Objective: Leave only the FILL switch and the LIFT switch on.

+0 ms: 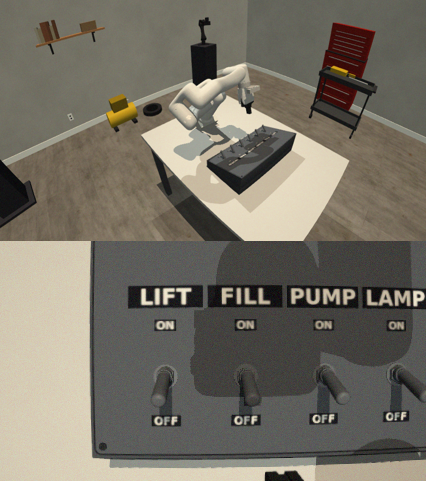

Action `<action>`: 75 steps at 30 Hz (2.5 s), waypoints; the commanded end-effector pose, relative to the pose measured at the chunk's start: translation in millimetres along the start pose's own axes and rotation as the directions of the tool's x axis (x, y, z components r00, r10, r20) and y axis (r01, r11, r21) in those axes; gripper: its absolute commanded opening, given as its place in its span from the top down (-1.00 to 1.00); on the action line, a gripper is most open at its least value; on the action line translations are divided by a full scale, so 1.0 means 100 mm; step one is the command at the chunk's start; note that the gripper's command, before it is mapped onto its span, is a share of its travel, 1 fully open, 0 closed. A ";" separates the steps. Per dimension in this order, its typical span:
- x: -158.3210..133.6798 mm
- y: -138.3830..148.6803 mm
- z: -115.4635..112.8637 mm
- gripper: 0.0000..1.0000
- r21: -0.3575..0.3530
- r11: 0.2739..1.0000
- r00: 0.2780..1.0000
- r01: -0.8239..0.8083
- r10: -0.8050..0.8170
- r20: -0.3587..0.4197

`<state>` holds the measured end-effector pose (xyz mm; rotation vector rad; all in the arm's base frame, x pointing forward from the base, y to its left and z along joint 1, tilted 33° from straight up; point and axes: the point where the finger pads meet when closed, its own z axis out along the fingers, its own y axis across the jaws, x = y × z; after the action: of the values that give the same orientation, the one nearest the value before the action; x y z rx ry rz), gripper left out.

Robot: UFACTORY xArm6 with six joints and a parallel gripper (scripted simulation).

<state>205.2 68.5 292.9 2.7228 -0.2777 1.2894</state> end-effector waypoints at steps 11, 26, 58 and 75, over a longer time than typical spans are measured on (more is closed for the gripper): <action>0.00 0.00 0.18 1.00 0.001 1.000 1.000 -0.001 0.001 0.000; 0.00 0.00 0.66 1.00 0.001 1.000 1.000 -0.001 0.001 0.000; -0.01 0.01 1.14 1.00 0.001 1.000 1.000 -0.001 0.001 0.000; 0.00 0.00 1.13 1.00 0.001 1.000 1.000 -0.001 0.001 0.000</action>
<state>290.1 47.0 219.4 2.7243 -0.2783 1.2861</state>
